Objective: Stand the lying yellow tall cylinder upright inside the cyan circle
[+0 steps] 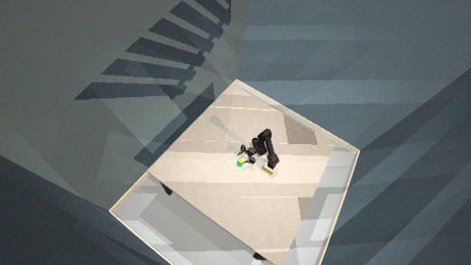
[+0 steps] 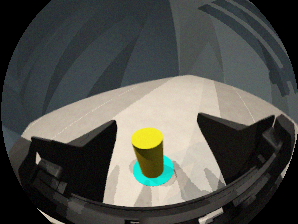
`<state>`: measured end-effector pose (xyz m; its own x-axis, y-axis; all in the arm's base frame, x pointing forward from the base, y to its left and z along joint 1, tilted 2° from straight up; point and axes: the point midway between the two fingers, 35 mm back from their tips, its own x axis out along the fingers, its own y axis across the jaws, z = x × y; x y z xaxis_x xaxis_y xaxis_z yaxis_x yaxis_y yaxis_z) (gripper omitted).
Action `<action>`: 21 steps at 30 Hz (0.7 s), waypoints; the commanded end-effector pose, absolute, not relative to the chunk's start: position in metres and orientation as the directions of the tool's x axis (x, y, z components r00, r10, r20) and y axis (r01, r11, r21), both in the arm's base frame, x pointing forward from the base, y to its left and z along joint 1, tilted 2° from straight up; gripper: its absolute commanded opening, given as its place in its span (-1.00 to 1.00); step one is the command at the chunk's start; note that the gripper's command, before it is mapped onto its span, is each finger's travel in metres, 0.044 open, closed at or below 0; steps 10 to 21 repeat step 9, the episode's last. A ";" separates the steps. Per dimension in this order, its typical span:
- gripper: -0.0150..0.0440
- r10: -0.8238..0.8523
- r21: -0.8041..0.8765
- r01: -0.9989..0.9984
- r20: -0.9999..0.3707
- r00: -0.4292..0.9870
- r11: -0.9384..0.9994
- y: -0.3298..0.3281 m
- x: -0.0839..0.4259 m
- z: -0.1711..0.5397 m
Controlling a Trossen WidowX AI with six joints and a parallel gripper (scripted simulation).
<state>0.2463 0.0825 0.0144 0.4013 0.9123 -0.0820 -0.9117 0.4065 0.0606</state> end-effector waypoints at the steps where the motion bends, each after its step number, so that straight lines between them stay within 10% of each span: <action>1: 0.86 0.914 0.055 -0.914 -0.079 0.398 0.403 0.083 0.245 0.028; 21: 0.86 0.913 0.034 -0.914 -0.077 0.400 0.403 0.084 0.243 0.053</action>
